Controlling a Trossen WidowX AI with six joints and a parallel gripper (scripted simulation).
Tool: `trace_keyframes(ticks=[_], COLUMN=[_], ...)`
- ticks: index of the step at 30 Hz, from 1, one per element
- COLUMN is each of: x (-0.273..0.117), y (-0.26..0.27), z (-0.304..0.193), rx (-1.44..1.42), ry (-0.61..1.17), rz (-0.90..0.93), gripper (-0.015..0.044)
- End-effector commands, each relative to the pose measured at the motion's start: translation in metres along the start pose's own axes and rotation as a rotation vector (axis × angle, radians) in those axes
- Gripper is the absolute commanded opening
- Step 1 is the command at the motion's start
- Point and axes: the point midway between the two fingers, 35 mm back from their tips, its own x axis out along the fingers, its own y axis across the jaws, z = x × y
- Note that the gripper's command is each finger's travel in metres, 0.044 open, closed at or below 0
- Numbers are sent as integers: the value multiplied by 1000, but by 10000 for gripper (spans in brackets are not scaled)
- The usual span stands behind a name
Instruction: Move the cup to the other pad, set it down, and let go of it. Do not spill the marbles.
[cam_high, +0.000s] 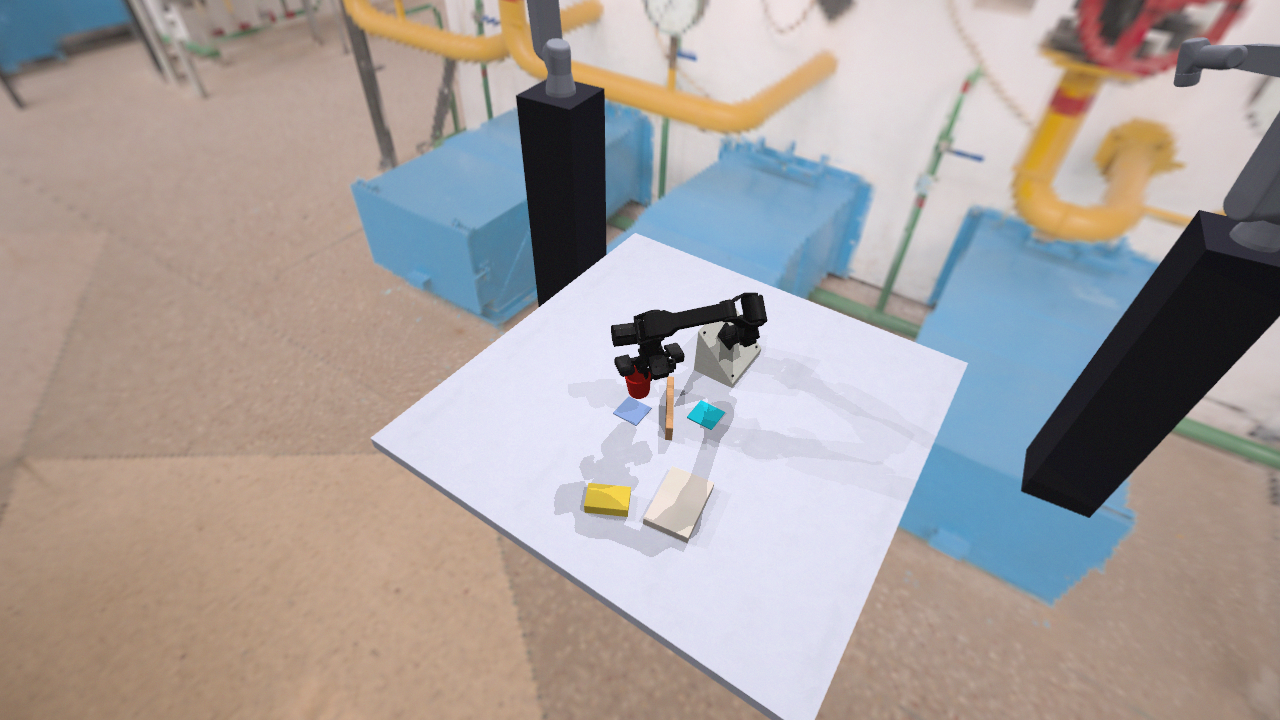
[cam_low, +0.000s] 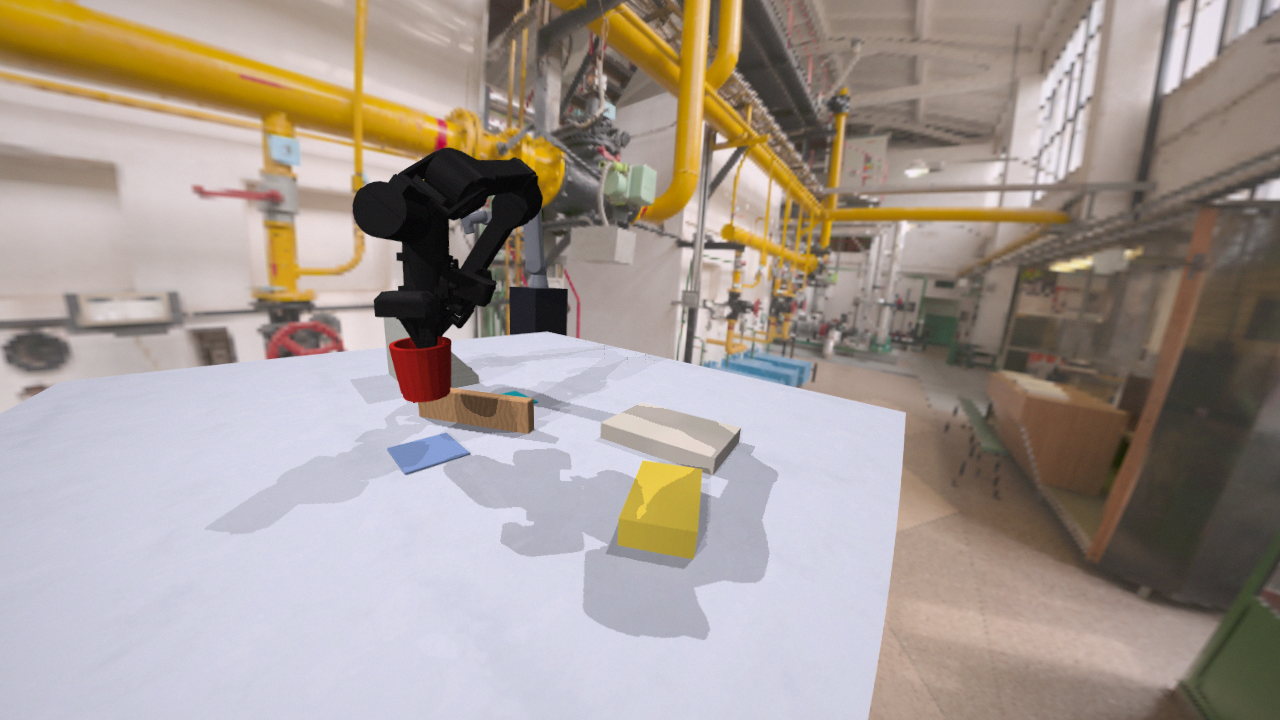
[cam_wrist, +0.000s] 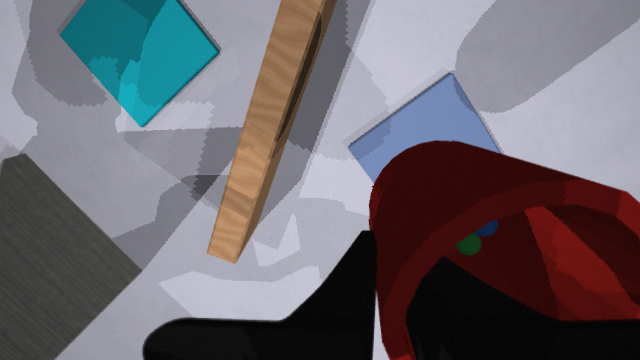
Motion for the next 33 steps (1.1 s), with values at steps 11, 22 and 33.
trace_keyframes(ticks=[11,22,33], x=[-1,-2,-3], y=[24,42,60], z=[11,20,28], rx=[3,3,4], ry=[-1,-1,-1], rz=[-1,0,1], gripper=[0,0,0])
